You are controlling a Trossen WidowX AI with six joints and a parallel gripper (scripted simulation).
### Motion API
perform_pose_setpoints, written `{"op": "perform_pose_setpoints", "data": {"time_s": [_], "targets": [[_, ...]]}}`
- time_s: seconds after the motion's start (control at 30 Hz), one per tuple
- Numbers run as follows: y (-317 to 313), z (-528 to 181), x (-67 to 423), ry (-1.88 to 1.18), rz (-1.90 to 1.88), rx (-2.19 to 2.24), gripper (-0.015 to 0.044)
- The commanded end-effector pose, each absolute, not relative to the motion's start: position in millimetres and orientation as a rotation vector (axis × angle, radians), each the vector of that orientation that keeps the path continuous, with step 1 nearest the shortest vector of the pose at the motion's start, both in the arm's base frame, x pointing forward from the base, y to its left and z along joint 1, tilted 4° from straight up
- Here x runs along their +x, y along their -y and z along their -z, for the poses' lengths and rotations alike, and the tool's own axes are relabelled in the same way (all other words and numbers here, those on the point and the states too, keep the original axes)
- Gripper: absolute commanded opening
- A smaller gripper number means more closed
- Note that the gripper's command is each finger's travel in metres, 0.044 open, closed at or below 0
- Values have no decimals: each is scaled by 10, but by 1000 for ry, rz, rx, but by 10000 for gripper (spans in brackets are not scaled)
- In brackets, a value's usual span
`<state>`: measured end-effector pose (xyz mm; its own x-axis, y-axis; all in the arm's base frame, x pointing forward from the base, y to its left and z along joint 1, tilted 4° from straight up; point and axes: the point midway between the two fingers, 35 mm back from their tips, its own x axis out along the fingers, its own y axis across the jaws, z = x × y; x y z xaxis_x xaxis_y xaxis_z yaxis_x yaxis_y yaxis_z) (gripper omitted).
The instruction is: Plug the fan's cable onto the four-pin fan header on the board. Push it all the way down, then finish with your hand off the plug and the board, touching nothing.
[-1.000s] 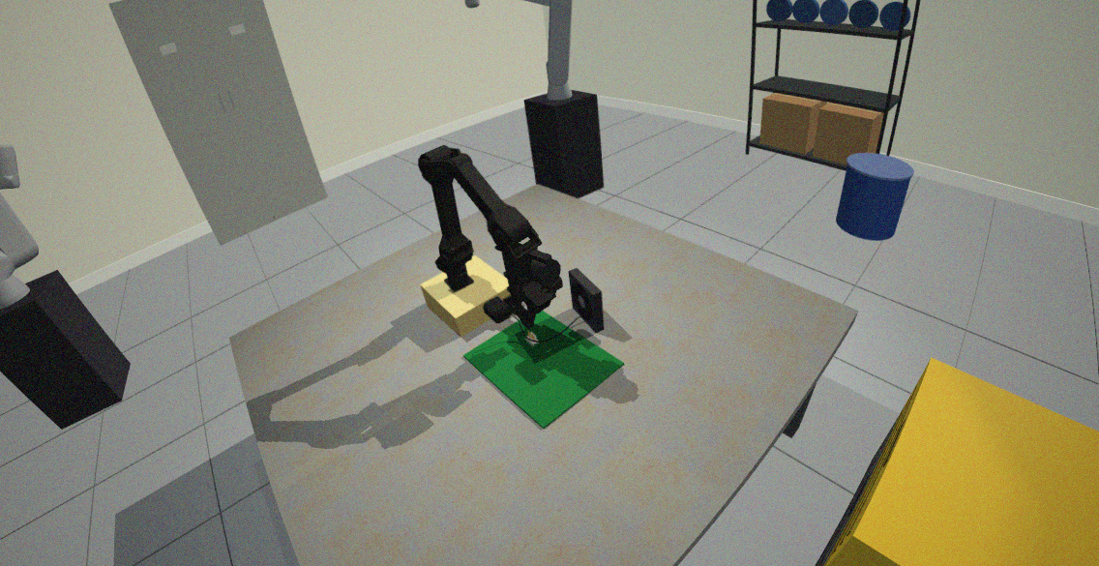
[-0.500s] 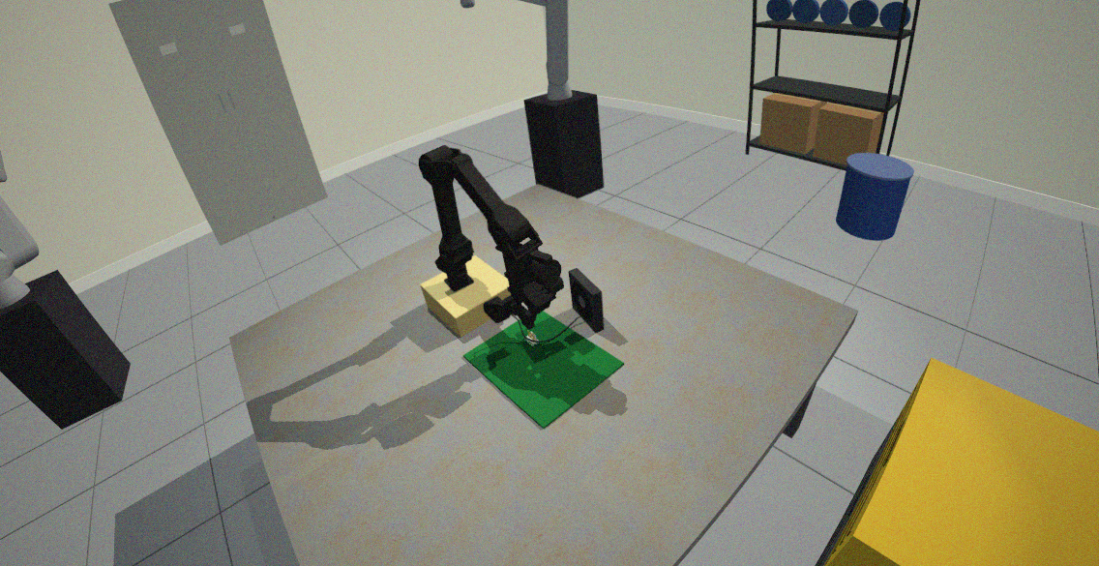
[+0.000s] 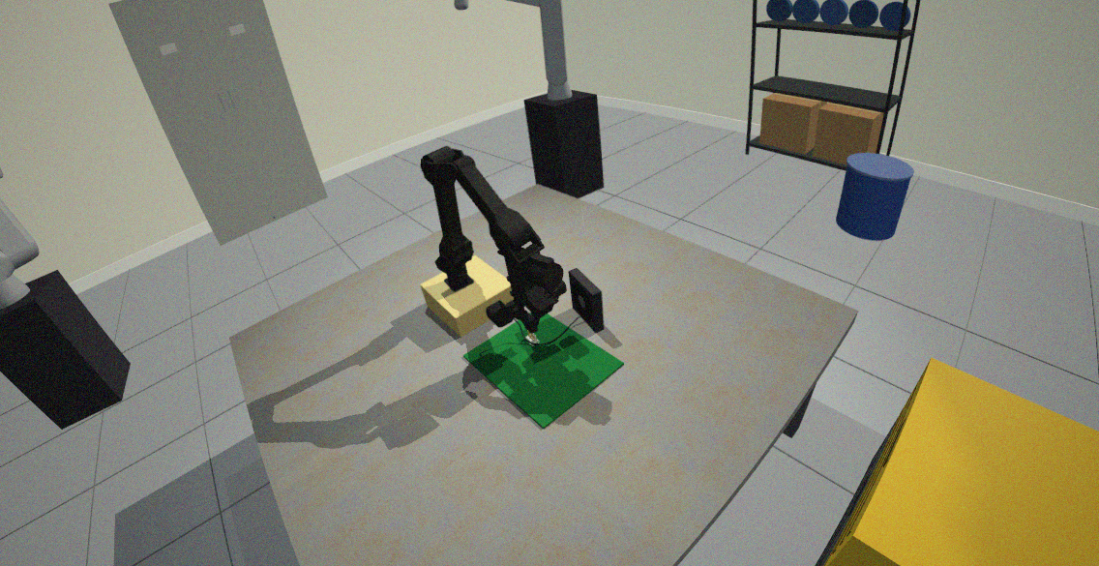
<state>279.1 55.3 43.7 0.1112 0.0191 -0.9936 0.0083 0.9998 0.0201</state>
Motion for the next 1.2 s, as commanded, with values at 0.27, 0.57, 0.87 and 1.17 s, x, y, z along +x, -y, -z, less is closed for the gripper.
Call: {"op": "perform_pose_setpoints", "data": {"time_s": [0.27, 0.57, 0.87, 1.17], "targets": [[-539, -311, 2768, -1473, -3, 15, 0], [-538, -308, 2765, -1473, -6, 12, 0], [-538, -289, 2765, -1473, -8, 10, 0], [-538, -267, 2766, -1473, -9, 9, 0]]}}
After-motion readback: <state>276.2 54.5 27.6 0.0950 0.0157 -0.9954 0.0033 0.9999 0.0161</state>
